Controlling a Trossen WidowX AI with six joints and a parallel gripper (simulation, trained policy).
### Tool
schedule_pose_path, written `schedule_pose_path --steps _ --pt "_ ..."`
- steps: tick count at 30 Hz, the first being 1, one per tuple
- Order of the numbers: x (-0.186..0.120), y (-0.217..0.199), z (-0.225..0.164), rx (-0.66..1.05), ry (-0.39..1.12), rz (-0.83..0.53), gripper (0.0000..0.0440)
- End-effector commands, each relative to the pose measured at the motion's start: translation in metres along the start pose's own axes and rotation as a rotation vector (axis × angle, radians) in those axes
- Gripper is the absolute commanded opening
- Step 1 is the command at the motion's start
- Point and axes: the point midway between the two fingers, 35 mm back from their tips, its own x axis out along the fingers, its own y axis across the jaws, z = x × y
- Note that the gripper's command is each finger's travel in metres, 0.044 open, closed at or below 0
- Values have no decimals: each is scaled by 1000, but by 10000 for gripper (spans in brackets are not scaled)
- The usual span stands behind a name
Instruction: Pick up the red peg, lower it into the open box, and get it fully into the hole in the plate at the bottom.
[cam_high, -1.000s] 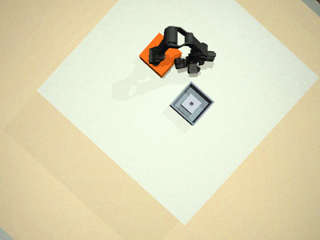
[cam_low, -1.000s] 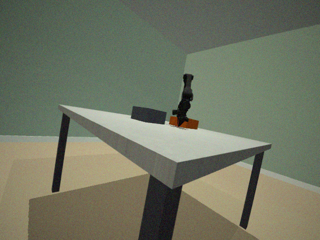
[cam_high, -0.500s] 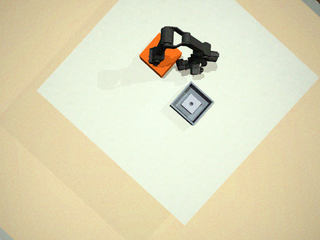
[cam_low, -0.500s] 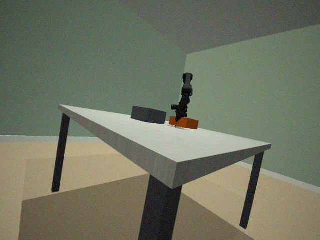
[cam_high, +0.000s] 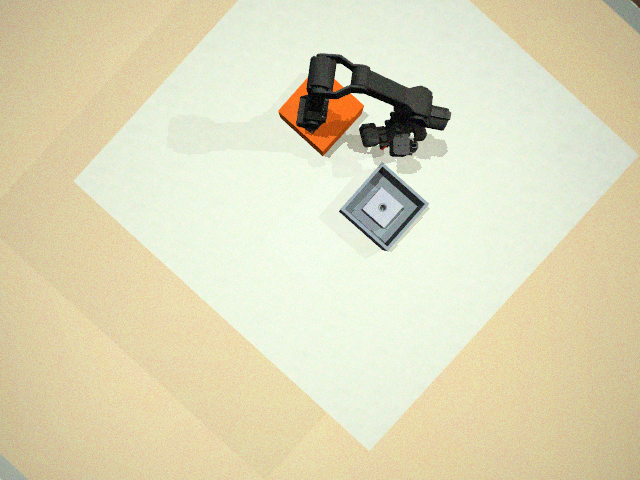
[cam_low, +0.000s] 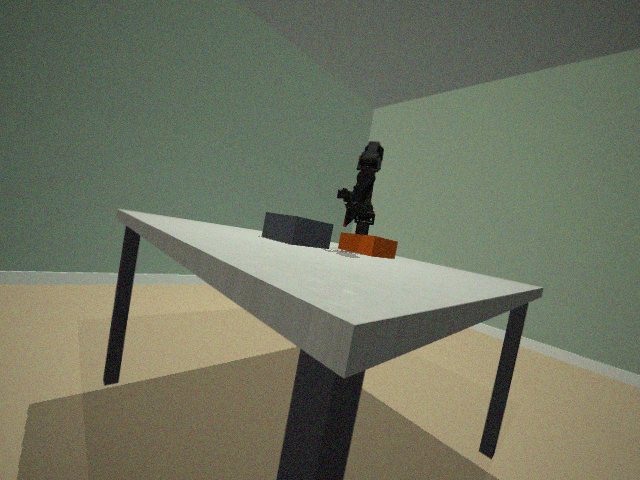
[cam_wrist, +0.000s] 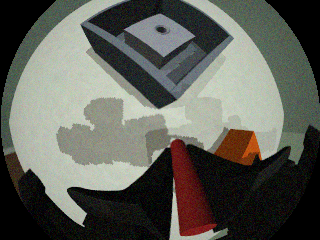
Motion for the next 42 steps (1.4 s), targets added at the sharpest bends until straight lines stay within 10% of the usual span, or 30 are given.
schedule_pose_path --steps 1,42 --pt "-11 -2 18 38 -23 6 0" --pt "66 -23 169 147 25 119 24"
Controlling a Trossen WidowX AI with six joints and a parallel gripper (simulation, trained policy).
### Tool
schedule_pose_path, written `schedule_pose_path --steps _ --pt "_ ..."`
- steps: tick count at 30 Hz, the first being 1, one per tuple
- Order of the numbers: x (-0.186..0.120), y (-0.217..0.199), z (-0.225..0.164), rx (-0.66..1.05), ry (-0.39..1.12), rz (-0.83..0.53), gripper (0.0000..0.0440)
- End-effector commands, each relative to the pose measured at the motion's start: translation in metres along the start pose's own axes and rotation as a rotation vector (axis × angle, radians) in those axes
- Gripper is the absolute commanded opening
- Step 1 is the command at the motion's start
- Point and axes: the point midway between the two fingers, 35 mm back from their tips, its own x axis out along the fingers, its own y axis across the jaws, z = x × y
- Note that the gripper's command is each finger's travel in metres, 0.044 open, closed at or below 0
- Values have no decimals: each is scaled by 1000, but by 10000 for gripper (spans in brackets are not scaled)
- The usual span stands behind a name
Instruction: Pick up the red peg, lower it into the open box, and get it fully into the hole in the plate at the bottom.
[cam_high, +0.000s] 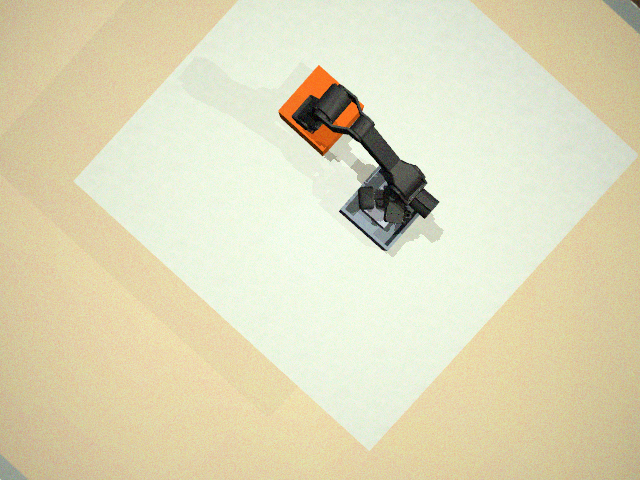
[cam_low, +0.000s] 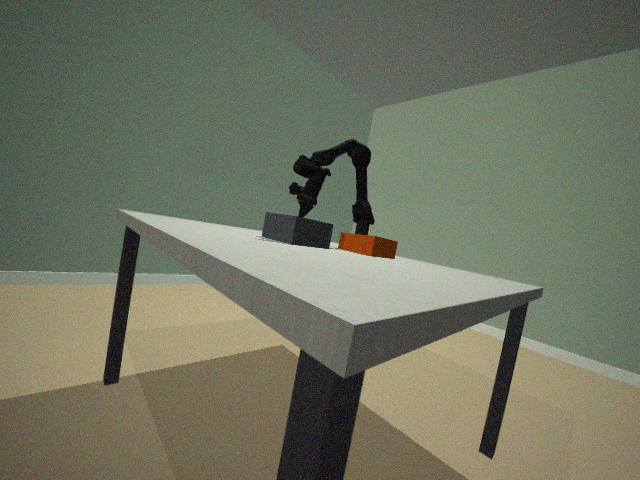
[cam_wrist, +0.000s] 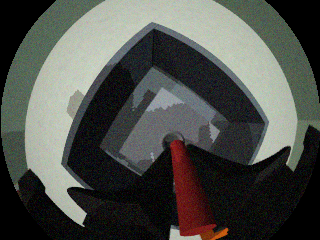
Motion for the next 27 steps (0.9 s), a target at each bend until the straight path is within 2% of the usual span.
schedule_pose_path --steps 1,5,8,19,27 --pt "13 0 -3 -36 37 10 44" --pt "25 0 -5 -63 72 17 137" --pt "30 1 2 -84 77 30 164" --pt "20 26 39 -90 98 124 435" --pt "4 55 63 -114 101 223 440"
